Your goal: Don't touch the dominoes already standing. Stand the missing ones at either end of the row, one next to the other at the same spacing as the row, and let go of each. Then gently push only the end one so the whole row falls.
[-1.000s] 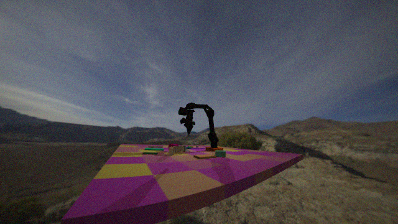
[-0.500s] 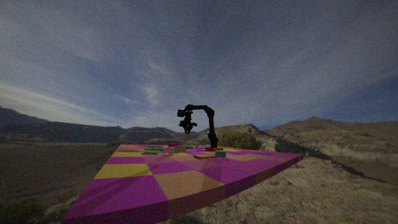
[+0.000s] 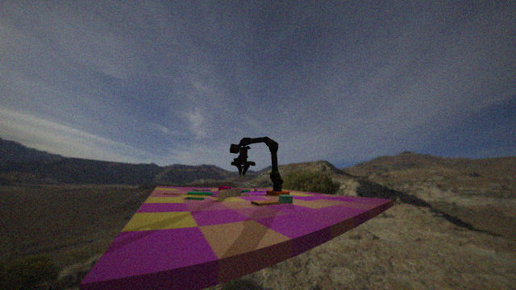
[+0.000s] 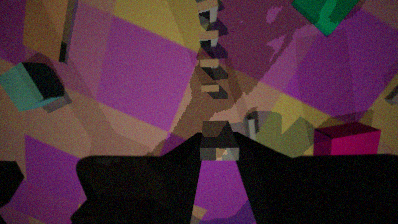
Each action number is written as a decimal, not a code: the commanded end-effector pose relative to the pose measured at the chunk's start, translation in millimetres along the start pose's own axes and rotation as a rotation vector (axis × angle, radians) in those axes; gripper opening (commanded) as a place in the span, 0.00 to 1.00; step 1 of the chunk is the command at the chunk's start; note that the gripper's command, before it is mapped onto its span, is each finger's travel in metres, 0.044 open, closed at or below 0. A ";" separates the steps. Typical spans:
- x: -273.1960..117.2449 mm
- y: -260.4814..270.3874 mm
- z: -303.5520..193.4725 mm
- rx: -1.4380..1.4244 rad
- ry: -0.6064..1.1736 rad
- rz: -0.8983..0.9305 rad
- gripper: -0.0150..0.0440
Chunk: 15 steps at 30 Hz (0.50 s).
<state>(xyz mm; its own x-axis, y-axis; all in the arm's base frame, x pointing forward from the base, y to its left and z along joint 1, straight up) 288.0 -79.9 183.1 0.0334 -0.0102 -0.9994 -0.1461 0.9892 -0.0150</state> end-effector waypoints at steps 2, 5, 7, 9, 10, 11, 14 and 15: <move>24.3 -0.9 2.3 -0.004 0.005 0.004 0.44; 37.9 -1.5 2.9 -0.002 0.004 0.003 0.44; 46.9 -1.7 3.0 -0.001 0.004 0.002 0.44; 56.0 -1.6 2.8 0.000 0.003 0.002 0.44; 60.5 -1.6 2.6 0.000 0.003 0.002 0.44; 65.0 -1.4 2.3 0.000 0.003 0.001 0.44; 78.7 -0.6 1.0 -0.001 0.004 0.003 0.44; 83.3 -0.3 0.4 -0.002 0.004 0.003 0.44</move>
<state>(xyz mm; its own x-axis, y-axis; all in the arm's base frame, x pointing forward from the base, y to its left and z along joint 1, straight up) 292.5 -81.5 115.5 0.0336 -0.0103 -0.9994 -0.1454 0.9893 -0.0151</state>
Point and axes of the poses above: the point midway between the two fingers, 35 mm back from their tips, its own x axis out along the fingers, its own y axis across the jaws, z = x × y, the point moved 3 cm from there along -x, back along the fingers, and after that the axes turned 13 degrees about x, right-handed, at the moved point
